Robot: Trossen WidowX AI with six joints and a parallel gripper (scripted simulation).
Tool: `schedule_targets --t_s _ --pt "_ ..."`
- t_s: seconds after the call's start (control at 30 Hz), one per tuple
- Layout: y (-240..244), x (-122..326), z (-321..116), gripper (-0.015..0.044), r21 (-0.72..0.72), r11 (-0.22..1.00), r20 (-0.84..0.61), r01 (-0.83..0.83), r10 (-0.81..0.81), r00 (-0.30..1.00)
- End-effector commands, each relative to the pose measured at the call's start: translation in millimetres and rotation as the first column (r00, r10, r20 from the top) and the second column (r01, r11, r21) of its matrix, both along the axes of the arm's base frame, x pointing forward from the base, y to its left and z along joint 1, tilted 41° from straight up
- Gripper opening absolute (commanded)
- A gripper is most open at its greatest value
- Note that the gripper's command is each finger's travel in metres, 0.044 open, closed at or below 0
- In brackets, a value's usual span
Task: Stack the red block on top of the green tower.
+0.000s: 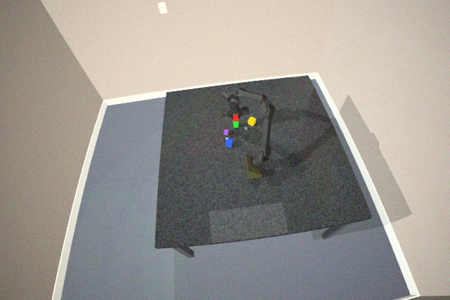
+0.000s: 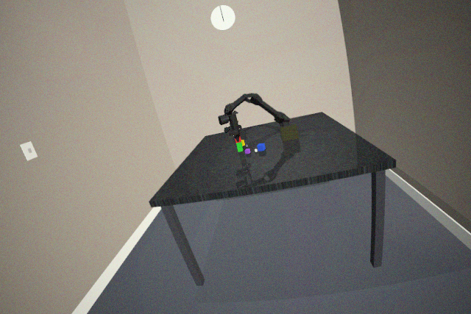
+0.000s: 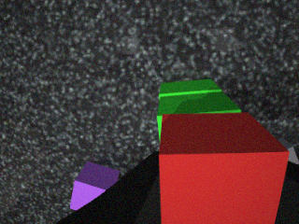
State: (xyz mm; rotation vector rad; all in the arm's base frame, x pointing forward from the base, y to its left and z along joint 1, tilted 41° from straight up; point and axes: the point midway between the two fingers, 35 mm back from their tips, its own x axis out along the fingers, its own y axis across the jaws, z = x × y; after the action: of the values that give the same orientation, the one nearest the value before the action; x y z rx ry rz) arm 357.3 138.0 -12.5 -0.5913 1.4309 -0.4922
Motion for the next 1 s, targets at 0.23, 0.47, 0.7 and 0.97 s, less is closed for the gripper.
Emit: schedule_targets --t_s 0.23,0.47,0.7,0.97 --pt "-1.1 0.0 -1.3 0.0000 -0.006 1.000 -0.001 -0.006 0.006 1.000" --pt "-1.6 0.1 -1.9 0.0000 -0.006 1.000 -0.001 -0.006 0.006 1.000" --pt "-1.7 0.1 -2.0 0.0000 -0.006 1.000 -0.001 -0.006 0.006 1.000" --pt "-0.8 -0.4 -1.6 0.0105 -0.001 1.000 -0.002 -0.002 0.002 1.000"
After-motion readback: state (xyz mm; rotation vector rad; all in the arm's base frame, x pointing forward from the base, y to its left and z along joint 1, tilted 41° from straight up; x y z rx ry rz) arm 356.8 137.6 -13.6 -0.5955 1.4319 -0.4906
